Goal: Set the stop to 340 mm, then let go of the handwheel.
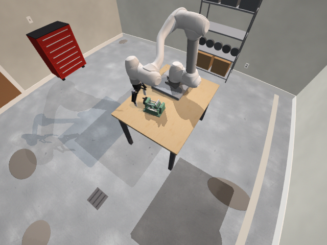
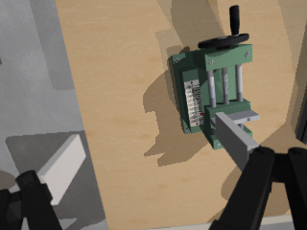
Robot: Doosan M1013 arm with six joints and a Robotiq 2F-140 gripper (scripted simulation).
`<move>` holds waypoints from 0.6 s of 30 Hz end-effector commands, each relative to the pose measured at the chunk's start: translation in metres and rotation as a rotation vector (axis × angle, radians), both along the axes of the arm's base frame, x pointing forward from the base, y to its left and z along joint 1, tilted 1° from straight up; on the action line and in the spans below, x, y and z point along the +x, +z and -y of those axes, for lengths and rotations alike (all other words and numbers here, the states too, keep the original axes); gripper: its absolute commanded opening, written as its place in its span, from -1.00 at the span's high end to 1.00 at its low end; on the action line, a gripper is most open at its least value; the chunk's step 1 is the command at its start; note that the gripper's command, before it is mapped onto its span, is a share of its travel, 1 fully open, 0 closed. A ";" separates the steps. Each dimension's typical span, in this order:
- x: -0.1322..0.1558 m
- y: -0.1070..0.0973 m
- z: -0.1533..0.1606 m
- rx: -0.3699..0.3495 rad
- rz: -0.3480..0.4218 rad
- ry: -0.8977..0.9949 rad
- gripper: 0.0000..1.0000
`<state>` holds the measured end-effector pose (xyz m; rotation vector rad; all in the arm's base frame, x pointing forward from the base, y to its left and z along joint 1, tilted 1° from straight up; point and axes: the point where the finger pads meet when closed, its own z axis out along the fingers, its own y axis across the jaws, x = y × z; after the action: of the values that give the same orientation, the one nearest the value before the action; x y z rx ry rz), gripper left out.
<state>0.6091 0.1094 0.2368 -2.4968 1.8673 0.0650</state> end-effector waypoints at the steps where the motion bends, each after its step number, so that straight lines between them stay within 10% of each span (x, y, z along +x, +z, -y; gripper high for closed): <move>1: -0.030 -0.003 0.049 -0.008 0.011 -0.039 -1.00; 12: -0.135 -0.047 0.145 -0.032 0.037 0.046 -1.00; 18: -0.142 -0.050 0.150 -0.034 0.038 0.052 -1.00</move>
<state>0.4694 -0.0331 0.1848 -2.5578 1.7960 0.0048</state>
